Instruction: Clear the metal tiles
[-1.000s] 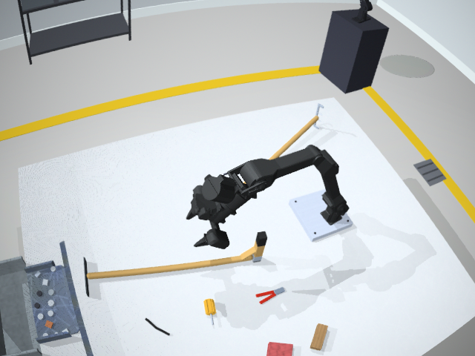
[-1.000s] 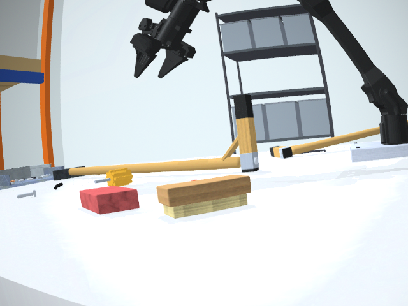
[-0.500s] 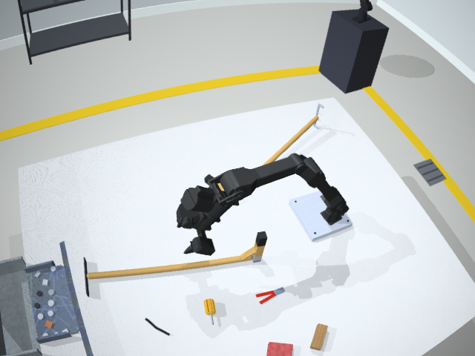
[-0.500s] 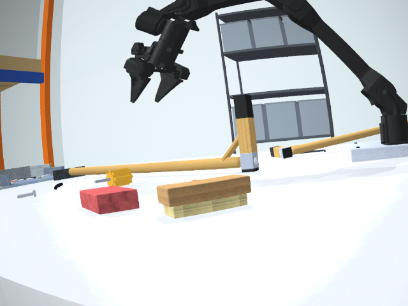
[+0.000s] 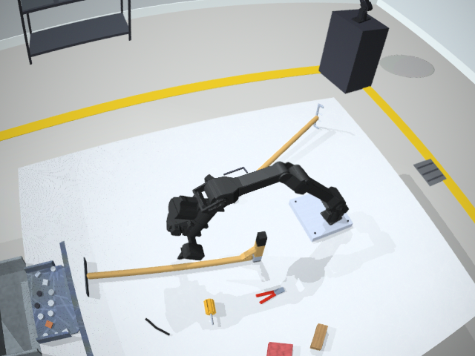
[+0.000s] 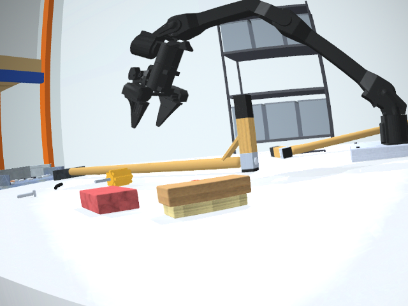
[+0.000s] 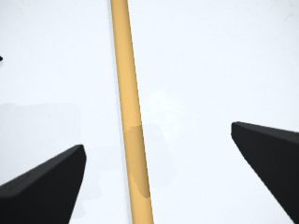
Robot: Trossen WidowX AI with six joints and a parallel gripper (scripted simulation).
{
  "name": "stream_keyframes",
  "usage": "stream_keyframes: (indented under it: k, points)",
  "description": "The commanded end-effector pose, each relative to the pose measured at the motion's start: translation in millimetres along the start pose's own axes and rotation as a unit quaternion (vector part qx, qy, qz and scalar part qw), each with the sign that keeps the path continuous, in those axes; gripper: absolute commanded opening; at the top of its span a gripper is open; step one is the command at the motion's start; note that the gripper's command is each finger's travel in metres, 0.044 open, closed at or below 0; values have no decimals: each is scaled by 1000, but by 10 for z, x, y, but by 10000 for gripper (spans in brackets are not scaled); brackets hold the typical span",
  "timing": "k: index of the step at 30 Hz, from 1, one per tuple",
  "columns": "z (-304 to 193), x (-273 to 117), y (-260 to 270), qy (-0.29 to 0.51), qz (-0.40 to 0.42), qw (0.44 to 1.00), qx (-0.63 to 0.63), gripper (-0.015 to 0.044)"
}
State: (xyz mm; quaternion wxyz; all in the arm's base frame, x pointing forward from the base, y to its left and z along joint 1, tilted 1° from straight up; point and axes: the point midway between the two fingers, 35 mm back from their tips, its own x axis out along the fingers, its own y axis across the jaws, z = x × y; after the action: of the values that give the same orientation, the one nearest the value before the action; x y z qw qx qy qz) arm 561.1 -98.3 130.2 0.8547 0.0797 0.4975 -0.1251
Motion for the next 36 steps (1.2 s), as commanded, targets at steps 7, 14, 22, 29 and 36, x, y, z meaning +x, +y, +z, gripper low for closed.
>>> stream_keyframes:
  k: [7, 14, 22, 29, 36]
  points:
    - [-49, -162, 94, -2, 1, 1000, -2, 440]
    - [-124, -370, 179, -6, 0, 1000, -2, 440]
    - [-232, -599, 263, -11, -2, 1000, -2, 440]
    - [-344, -790, 325, -16, -4, 1000, -1, 440]
    - [-470, -972, 375, -20, -5, 1000, -1, 440]
